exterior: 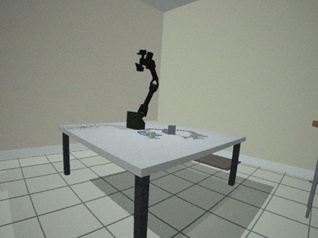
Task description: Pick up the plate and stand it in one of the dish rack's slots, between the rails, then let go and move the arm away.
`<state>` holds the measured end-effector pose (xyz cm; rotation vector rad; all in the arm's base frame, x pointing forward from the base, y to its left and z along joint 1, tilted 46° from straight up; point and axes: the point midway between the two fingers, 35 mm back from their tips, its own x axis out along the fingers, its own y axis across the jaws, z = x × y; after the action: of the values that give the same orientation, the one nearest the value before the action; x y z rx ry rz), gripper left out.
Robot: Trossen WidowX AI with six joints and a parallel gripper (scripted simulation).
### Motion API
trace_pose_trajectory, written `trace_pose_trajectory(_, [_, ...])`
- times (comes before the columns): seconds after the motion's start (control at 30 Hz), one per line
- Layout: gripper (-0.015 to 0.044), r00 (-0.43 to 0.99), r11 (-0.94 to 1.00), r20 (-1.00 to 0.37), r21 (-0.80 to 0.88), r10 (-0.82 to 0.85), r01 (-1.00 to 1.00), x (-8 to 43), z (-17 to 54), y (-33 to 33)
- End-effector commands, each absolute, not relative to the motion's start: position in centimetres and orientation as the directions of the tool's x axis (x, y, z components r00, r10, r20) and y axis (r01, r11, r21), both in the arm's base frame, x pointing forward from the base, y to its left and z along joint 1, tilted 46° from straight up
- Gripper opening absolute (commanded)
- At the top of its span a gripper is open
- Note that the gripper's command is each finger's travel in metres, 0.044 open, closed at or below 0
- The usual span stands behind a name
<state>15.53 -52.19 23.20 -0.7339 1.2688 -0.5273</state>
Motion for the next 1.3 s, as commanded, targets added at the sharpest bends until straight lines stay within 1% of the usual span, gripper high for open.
trace_pose_trajectory(0.0, [0.04,0.277,0.758,-0.738,-0.65,-0.615,-0.049,18.0,19.7,-50.7])
trace_pose_trajectory(0.33, [0.04,0.337,0.922,-0.882,-0.378,-0.331,-0.084,23.4,12.6,-45.6])
trace_pose_trajectory(0.63, [0.04,0.331,0.99,-0.943,-0.09,-0.049,-0.111,27.0,7.4,-39.7])
trace_pose_trajectory(0.93, [0.04,0.273,0.973,-0.935,0.206,0.228,-0.106,29.4,3.5,-33.3])
trace_pose_trajectory(1.27, [0.04,0.166,0.867,-0.853,0.497,0.495,-0.035,30.8,0.6,-26.1])
